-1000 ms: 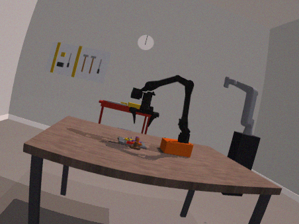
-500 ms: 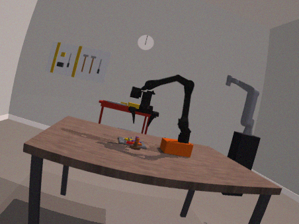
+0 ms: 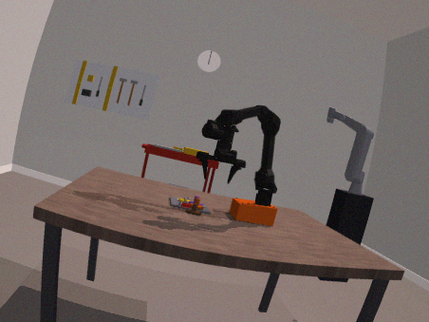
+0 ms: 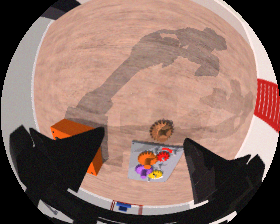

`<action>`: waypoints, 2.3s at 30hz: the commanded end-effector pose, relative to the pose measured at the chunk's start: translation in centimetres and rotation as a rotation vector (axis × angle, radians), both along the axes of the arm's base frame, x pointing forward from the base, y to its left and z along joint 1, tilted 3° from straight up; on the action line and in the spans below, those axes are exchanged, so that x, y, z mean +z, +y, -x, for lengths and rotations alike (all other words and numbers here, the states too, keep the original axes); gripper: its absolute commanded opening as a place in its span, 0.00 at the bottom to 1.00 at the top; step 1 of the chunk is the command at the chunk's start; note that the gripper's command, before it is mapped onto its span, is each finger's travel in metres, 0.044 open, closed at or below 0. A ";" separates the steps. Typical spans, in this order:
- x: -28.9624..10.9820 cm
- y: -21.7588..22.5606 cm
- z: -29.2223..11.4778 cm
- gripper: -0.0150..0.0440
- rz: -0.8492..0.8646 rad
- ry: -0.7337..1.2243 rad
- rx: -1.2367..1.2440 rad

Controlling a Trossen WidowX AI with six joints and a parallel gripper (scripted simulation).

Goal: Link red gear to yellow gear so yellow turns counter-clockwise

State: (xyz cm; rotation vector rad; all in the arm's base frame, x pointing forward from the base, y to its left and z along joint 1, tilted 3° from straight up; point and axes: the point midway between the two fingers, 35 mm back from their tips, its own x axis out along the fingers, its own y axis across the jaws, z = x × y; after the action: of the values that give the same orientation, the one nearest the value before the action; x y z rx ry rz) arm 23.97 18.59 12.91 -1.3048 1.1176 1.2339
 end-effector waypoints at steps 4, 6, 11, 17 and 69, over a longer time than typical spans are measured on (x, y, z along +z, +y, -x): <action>1.0 6.9 6.1 1.00 -0.004 -0.005 -0.003; 1.0 7.0 6.2 1.00 -0.004 -0.005 -0.003; 1.0 7.0 6.2 1.00 -0.004 -0.005 -0.003; 1.0 7.0 6.2 1.00 -0.004 -0.005 -0.003; 1.0 7.0 6.2 1.00 -0.004 -0.005 -0.003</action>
State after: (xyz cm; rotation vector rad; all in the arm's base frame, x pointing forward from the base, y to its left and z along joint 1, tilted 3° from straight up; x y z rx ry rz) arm 17.65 25.60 13.82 -1.3033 1.1131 1.2351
